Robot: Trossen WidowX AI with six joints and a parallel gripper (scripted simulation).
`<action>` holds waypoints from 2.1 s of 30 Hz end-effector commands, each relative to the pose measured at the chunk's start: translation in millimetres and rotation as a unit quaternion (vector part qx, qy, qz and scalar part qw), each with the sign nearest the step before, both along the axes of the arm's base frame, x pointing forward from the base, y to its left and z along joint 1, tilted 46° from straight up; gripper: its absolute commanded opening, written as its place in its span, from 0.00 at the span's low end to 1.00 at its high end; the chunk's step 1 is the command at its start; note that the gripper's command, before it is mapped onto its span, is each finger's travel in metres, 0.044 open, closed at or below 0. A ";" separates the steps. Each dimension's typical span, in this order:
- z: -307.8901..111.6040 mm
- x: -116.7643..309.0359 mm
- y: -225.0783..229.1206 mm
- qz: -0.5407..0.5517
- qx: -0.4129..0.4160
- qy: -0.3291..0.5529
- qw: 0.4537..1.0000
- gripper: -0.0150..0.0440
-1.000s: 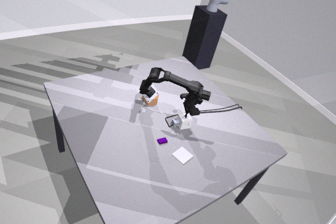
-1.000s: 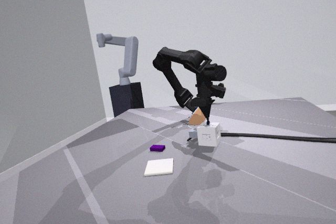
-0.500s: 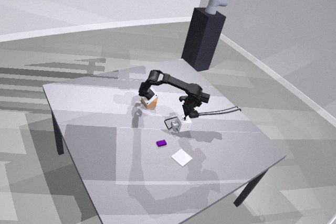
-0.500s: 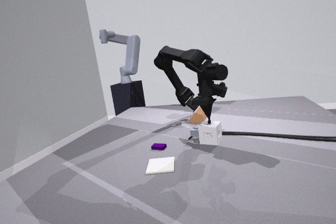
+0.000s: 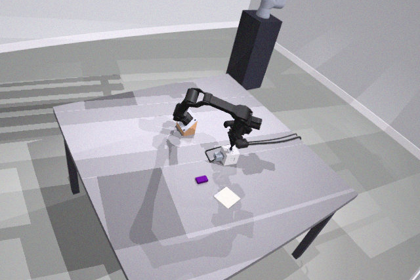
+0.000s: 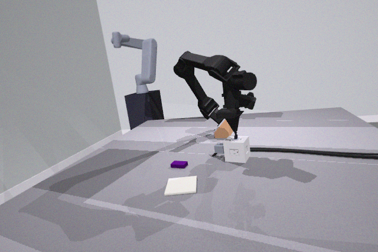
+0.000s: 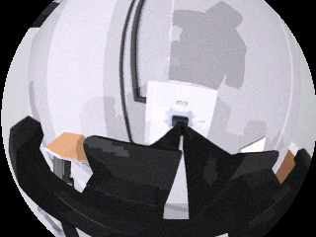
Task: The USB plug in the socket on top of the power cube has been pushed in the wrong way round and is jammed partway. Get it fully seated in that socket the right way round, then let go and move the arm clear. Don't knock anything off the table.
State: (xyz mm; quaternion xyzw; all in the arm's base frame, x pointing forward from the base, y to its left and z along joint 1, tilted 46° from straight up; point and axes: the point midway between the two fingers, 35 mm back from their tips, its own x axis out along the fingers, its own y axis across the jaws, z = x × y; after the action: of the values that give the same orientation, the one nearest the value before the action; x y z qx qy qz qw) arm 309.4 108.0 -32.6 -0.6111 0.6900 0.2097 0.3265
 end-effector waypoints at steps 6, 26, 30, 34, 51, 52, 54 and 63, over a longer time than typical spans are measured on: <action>-1.3 0.0 -2.3 0.002 -0.002 0.001 1.000 0.25; -1.7 0.0 -2.8 0.002 -0.002 0.001 1.000 0.25; -1.7 0.0 -2.8 0.002 -0.002 0.001 1.000 0.25; -1.7 0.0 -2.8 0.002 -0.002 0.001 1.000 0.25; -0.8 0.2 0.1 0.003 0.000 -0.002 1.000 0.42; -0.8 0.2 0.1 0.003 0.000 -0.002 1.000 0.42; -0.8 0.2 0.1 0.003 0.000 -0.002 1.000 0.42; -0.9 0.2 0.0 0.003 0.000 -0.002 1.000 0.42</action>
State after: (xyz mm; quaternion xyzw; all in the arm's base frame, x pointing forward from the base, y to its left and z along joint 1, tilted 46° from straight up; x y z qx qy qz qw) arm 309.6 108.1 -33.4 -0.6133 0.6878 0.2092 0.3270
